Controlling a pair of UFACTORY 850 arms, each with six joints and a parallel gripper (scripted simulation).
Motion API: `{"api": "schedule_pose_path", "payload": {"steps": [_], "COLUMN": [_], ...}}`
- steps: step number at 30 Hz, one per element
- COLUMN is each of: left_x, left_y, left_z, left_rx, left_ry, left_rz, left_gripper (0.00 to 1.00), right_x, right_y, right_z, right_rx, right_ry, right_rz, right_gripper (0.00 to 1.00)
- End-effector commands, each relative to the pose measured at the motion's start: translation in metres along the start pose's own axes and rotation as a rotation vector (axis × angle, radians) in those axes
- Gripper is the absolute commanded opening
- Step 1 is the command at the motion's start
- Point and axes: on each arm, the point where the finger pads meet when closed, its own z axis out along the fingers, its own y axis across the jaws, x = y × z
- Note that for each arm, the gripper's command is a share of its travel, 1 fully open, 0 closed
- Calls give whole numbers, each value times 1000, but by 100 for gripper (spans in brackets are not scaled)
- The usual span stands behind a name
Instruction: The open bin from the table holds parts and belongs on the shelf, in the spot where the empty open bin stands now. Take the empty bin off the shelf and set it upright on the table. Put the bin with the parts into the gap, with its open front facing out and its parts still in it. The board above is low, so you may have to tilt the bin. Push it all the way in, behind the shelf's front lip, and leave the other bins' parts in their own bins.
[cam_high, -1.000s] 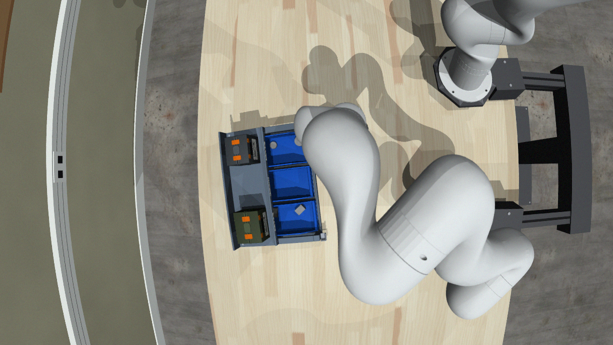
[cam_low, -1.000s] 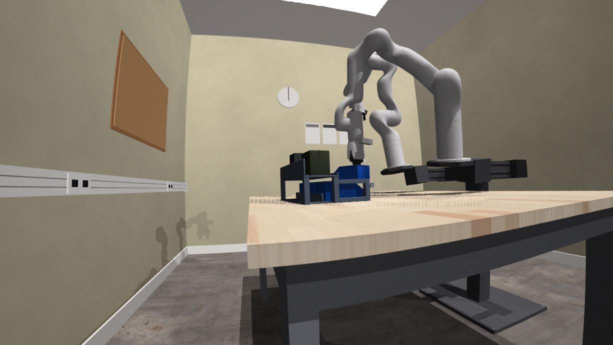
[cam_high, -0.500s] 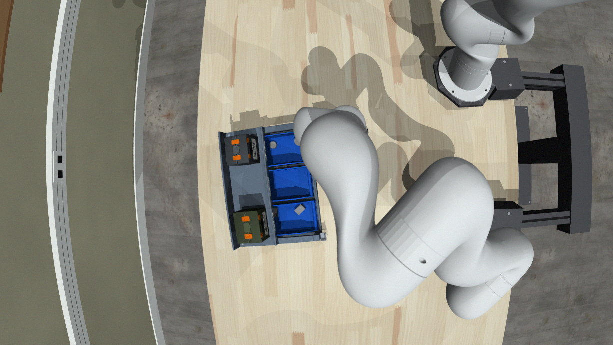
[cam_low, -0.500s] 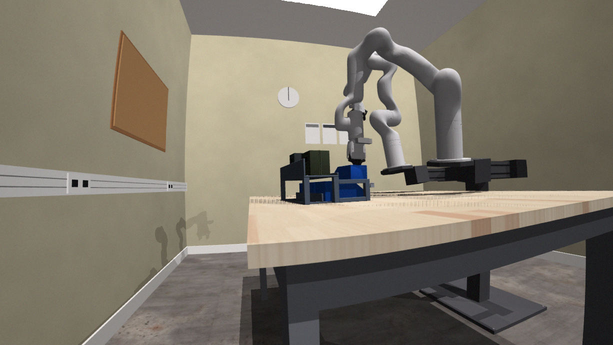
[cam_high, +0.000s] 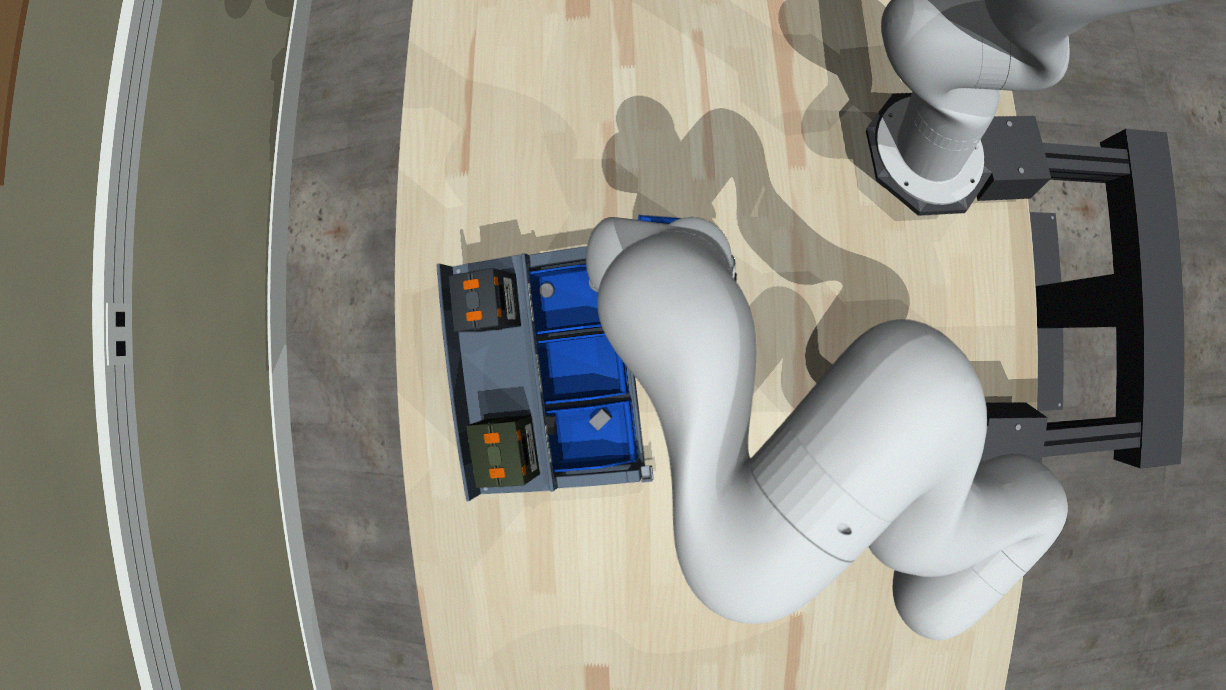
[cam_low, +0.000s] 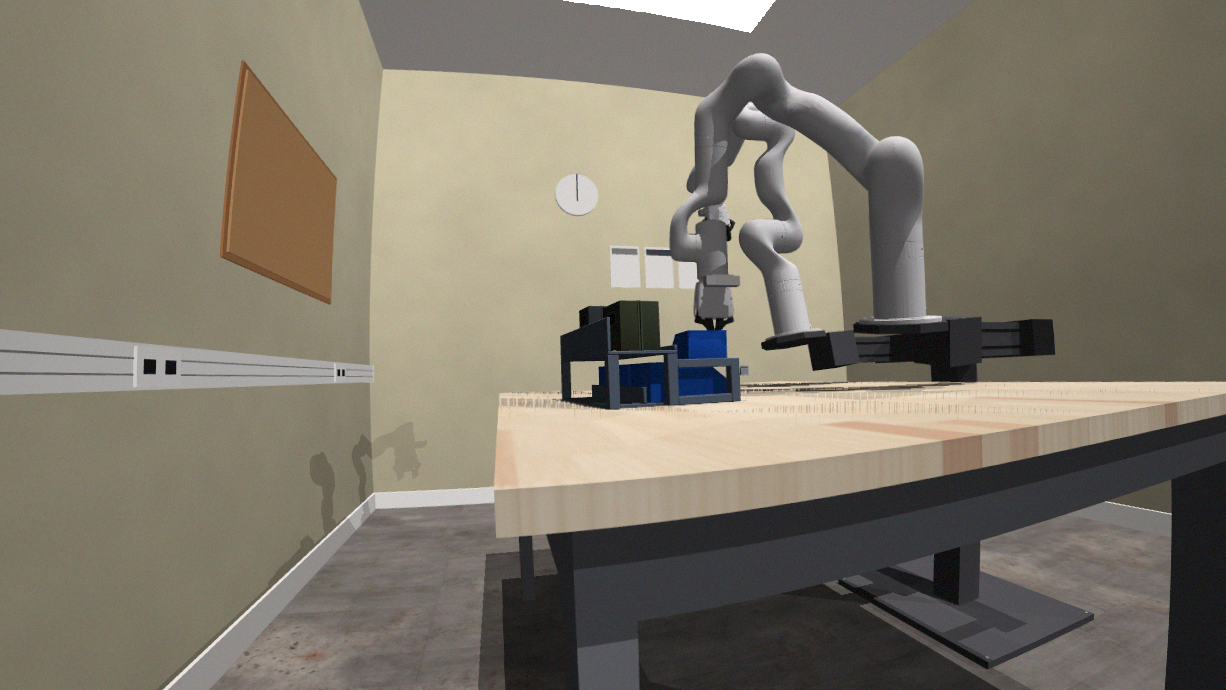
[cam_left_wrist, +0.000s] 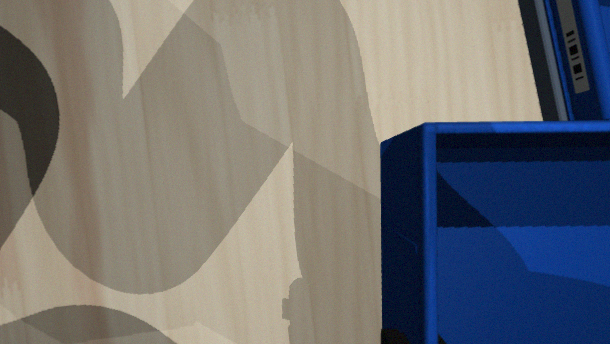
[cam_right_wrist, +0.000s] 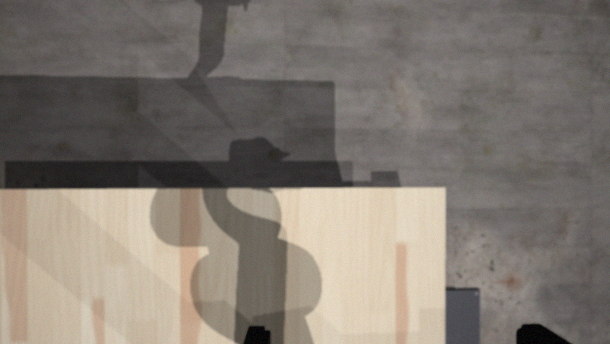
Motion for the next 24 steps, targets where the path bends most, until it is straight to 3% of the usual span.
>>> {"api": "schedule_pose_path", "payload": {"steps": [1, 24], "left_x": [1, 12], "left_y": [1, 3], "left_z": [-1, -1], "left_rx": [16, 17], "left_ry": [2, -2], "left_rz": [78, 518], "left_gripper": [0, 0], "right_x": [0, 0], "right_y": [0, 0], "right_z": [-1, -1], "right_rx": [0, 0], "right_ry": [2, 2], "right_rz": [0, 0], "right_gripper": [100, 100]}}
